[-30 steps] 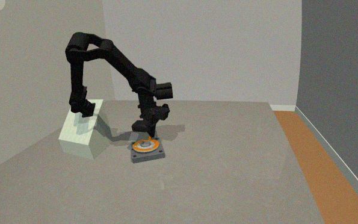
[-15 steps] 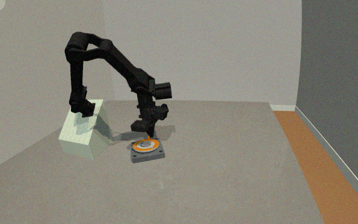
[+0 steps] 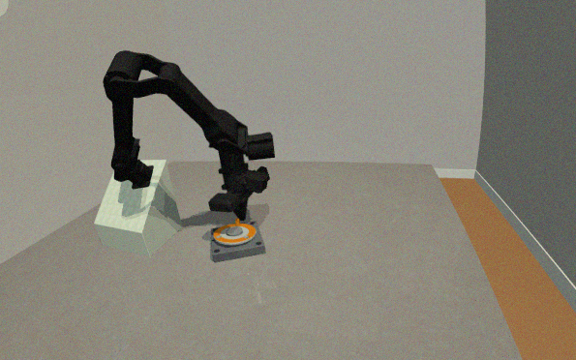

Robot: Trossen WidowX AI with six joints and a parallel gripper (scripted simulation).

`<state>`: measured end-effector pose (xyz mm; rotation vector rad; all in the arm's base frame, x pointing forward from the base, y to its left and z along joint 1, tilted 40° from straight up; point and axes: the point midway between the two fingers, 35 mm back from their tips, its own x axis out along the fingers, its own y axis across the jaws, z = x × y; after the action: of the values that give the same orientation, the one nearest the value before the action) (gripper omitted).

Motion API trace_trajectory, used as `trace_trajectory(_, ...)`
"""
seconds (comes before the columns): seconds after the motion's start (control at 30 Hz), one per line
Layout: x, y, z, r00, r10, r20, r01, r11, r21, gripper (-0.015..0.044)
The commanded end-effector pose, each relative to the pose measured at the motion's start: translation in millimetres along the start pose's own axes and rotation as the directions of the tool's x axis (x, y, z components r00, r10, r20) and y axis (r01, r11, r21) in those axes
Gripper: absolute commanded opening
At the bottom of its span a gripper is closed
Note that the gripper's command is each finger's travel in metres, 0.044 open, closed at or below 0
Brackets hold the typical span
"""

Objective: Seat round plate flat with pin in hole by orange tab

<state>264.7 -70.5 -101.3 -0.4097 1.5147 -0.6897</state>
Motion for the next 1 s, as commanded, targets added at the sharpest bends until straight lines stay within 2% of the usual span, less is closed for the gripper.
trace_trajectory(0.0, 2, -1, -9, 1.0, 0.0, -0.016, 0.0, 1.0, -0.005, 0.0)
trace_trajectory(0.97, 2, -6, -24, 1.0, 0.0, -0.017, 0.0, 1.0, -0.006, 0.0)
